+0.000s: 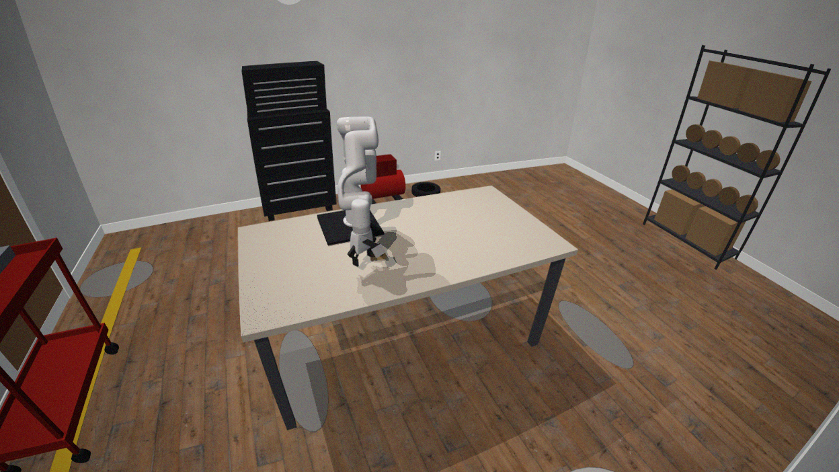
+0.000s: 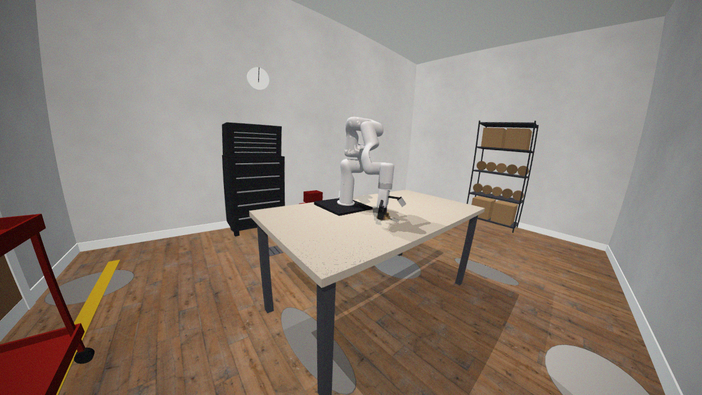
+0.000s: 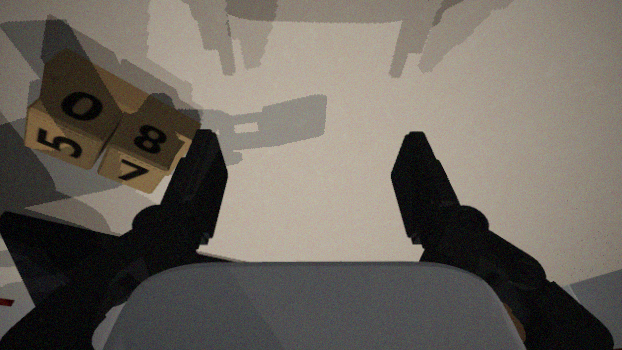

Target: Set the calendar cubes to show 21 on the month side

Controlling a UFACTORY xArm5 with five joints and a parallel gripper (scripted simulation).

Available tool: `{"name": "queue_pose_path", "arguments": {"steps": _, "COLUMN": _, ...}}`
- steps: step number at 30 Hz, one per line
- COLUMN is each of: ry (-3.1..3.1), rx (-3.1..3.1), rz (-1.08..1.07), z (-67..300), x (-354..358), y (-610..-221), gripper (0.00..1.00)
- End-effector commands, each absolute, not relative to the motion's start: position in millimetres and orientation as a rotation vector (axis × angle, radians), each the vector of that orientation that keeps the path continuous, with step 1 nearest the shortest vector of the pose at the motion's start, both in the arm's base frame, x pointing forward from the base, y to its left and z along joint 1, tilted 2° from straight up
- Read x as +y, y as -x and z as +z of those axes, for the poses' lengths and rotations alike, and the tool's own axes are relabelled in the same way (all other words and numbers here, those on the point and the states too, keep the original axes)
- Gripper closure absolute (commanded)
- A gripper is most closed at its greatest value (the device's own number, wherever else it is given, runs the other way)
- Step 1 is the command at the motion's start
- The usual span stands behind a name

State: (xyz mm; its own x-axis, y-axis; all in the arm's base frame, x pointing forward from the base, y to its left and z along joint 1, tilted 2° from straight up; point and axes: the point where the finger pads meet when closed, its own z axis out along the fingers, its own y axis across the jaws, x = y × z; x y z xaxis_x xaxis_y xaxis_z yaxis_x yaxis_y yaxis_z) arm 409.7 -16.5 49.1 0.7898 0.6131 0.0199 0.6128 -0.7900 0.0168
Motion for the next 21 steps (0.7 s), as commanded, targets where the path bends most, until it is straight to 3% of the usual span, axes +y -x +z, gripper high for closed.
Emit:
{"name": "queue_pose_path", "arguments": {"steps": 1, "ry": -2.962, "rx": 1.014, "rz": 0.044, "z": 48.8, "x": -16.7, "y": -411.2, "gripper": 0.00}}
{"name": "queue_pose_path", "arguments": {"steps": 21, "ry": -2.961, "rx": 1.014, "rz": 0.044, "z": 46.9, "x": -16.8, "y": -411.2, "gripper": 0.00}}
